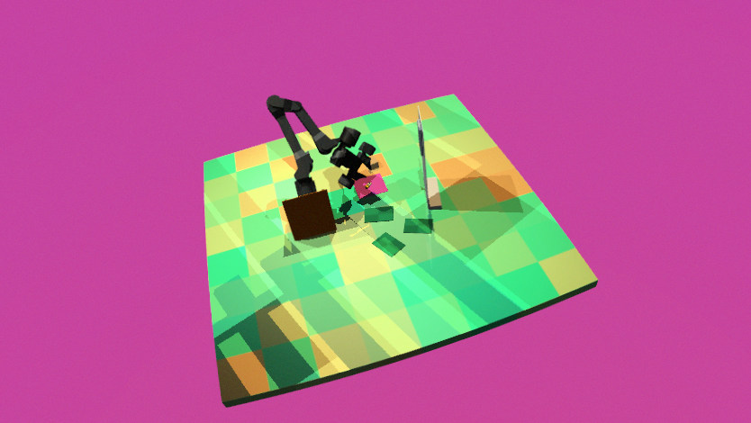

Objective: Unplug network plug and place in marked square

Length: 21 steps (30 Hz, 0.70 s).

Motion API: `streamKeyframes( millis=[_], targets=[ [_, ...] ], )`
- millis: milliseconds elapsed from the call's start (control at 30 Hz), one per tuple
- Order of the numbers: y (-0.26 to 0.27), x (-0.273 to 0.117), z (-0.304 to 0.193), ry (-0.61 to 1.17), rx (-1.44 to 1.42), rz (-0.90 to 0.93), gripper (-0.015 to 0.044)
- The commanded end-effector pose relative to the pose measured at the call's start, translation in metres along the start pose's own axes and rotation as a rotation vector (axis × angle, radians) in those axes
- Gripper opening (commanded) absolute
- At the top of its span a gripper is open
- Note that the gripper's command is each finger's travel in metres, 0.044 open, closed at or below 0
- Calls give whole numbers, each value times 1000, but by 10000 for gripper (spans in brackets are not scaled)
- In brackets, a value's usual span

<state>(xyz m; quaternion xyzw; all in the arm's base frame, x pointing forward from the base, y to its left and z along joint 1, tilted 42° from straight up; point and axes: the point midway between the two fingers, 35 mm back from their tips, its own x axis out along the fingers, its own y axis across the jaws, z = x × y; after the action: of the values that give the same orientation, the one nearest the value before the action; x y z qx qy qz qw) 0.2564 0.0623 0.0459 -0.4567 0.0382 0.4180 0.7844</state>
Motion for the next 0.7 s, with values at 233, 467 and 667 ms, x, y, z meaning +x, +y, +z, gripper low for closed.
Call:
streamKeyframes(
  millis=[233, 467, 667],
  targets=[
    [-6, -8, 1, -5, -7, -5, 156],
    [-9, -13, 2, -6, -7, -6, 156],
    [-11, -18, 2, -7, -6, -7, 156]
  ],
)
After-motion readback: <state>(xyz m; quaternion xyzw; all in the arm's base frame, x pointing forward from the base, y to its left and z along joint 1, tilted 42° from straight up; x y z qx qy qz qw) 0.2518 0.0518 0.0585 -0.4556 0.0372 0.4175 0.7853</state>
